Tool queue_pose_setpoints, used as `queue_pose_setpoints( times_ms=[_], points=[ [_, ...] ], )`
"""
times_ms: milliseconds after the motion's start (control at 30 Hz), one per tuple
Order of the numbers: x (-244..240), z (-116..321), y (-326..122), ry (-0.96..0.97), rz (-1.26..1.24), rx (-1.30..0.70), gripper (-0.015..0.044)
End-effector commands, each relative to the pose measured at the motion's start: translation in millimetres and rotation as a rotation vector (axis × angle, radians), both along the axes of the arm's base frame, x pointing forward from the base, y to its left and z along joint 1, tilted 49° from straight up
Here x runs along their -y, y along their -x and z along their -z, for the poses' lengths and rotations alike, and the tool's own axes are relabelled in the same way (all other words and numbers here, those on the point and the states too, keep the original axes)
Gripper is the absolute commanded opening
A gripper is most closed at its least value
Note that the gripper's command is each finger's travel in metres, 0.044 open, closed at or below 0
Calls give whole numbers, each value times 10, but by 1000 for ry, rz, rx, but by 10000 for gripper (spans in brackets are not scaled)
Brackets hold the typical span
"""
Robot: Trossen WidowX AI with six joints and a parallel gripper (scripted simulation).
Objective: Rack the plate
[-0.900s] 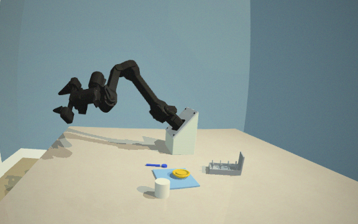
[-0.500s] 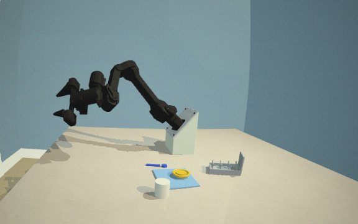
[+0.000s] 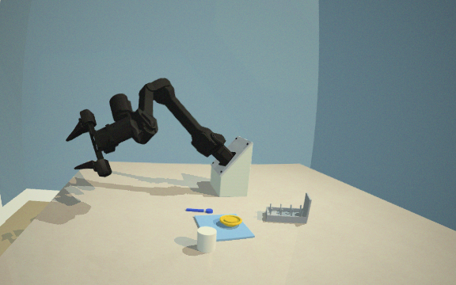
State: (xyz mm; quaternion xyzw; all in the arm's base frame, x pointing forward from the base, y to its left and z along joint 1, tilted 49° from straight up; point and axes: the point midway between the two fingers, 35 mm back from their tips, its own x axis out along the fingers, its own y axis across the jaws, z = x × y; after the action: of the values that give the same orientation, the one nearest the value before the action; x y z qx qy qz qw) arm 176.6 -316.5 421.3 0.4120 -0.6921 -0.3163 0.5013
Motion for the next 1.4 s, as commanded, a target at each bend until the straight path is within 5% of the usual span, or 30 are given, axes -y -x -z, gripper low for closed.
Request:
queue_pose_setpoints(
  times_ms=[0,1367],
  points=[
    [44,190,-265,-76,-26,-131,400],
    [-400,2183,-1654,-524,-221,-1389,400]
  ],
)
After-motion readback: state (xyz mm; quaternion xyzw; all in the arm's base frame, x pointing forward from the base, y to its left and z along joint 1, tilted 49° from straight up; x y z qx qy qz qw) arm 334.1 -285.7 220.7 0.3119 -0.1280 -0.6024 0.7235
